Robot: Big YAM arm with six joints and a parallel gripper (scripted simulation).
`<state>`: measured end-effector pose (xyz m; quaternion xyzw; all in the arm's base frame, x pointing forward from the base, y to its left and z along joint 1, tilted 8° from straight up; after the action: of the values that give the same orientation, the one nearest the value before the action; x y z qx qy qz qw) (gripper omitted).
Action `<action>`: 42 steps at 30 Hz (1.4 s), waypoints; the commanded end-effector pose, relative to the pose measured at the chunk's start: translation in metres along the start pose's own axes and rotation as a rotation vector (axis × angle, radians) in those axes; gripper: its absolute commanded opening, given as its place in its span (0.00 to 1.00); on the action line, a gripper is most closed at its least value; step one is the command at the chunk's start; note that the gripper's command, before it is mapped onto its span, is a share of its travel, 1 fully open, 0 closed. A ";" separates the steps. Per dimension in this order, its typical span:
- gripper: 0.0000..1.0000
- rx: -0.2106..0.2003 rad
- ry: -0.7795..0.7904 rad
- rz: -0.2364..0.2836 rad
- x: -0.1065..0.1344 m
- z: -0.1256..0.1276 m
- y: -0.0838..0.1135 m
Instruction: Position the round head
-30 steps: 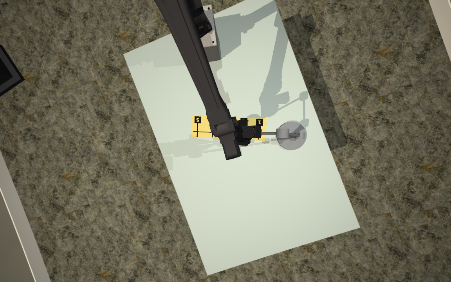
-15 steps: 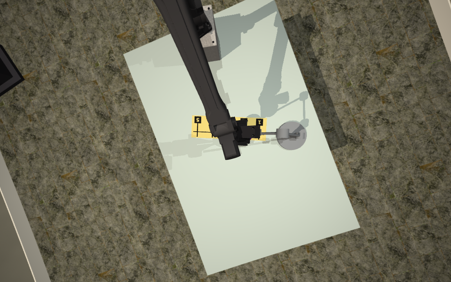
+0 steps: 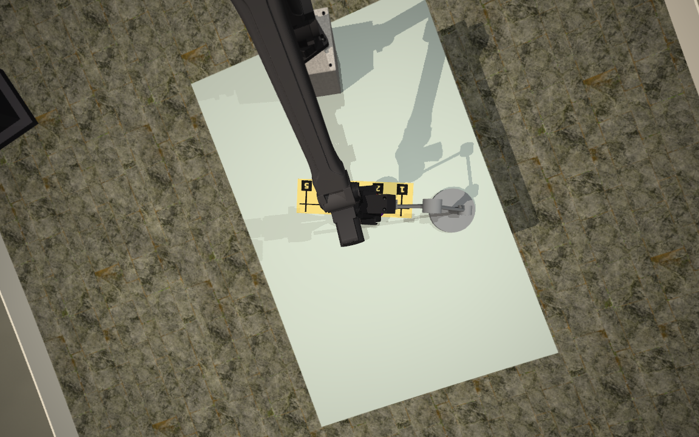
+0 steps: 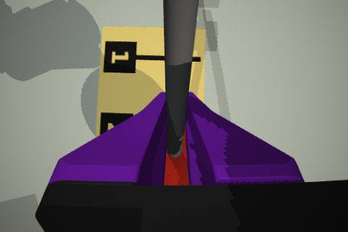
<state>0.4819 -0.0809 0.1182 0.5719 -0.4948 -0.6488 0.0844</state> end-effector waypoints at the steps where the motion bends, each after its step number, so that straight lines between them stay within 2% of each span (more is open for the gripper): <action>1: 0.00 0.013 -0.021 0.031 0.039 0.003 0.024; 8: 0.00 0.015 -0.032 0.041 0.066 0.006 0.037; 10: 0.00 0.015 -0.032 0.041 0.066 0.006 0.037; 25: 0.00 0.015 -0.032 0.041 0.028 0.002 0.029; 42: 0.00 0.015 -0.032 0.041 0.017 -0.002 0.035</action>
<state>0.4519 -0.1153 0.1051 0.5402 -0.5109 -0.6620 0.0944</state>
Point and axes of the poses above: the point where the finger pads meet when closed, its own y axis back along the fingers, its own z axis across the jaws, x = y × z, the point moved 7 cm from there along y, back along the fingers, and after that the axes turned 1 degree about -y, right-handed, at the moved point
